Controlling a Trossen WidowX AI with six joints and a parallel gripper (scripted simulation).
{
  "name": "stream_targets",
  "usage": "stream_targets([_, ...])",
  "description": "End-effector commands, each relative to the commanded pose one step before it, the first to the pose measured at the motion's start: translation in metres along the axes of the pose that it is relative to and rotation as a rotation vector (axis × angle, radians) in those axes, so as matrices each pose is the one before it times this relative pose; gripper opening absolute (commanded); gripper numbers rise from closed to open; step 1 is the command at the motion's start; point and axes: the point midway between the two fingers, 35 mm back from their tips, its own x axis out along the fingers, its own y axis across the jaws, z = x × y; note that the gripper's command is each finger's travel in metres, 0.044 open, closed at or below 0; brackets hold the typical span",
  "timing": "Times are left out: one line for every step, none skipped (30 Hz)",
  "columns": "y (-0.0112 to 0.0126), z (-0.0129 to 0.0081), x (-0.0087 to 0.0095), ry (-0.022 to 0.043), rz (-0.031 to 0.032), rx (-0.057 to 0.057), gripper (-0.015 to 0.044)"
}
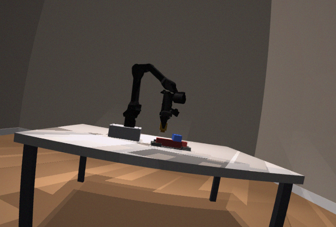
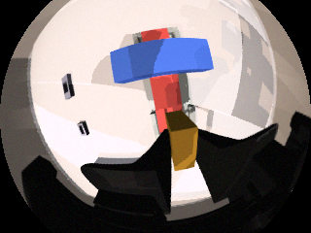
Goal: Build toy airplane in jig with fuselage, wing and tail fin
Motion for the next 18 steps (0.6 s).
stream_targets([-0.00103, -0.00156, 0.00211, 0.00667, -0.00346, -0.0042, 0.0065])
stream_targets([0.0, 0.0, 0.0, 0.0, 0.0, 0.0, 0.0065])
stream_targets([-0.00001, 0.00002, 0.00027, 0.0, 0.0, 0.0, 0.0065])
stream_targets([-0.00003, 0.00006, 0.0008, 0.0, 0.0, 0.0, 0.0065])
stream_targets([-0.00005, 0.00009, 0.00134, 0.0, 0.0, 0.0, 0.0065])
stream_targets([-0.00006, 0.0001, 0.00164, 0.0, 0.0, 0.0, 0.0065])
stream_targets([-0.00005, 0.00009, 0.00164, 0.0, 0.0, 0.0, 0.0065])
stream_targets([-0.00005, 0.00008, 0.00164, 0.0, 0.0, 0.0, 0.0065])
stream_targets([-0.00004, 0.00007, 0.00164, 0.0, 0.0, 0.0, 0.0065])
stream_targets([-0.00004, 0.00006, 0.00163, 0.0, 0.0, 0.0, 0.0065])
stream_targets([-0.00003, 0.00005, 0.00163, 0.0, 0.0, 0.0, 0.0065])
stream_targets([-0.00002, 0.00004, 0.00163, 0.0, 0.0, 0.0, 0.0065])
stream_targets([-0.00002, 0.00003, 0.00163, 0.00001, 0.0, 0.0, 0.0065])
stream_targets([-0.00001, 0.00002, 0.00163, 0.00001, 0.0, 0.0, 0.0065])
stream_targets([-0.00001, 0.00001, 0.00162, 0.00001, 0.0, 0.0, 0.0065])
stream_targets([0.0, 0.0, 0.00162, 0.00001, 0.0, 0.0, 0.0065])
stream_targets([0.00001, -0.00001, 0.00162, 0.00001, 0.0, 0.0, 0.0065])
stream_targets([0.00001, -0.00002, 0.00161, 0.00001, 0.0, 0.0, 0.0065])
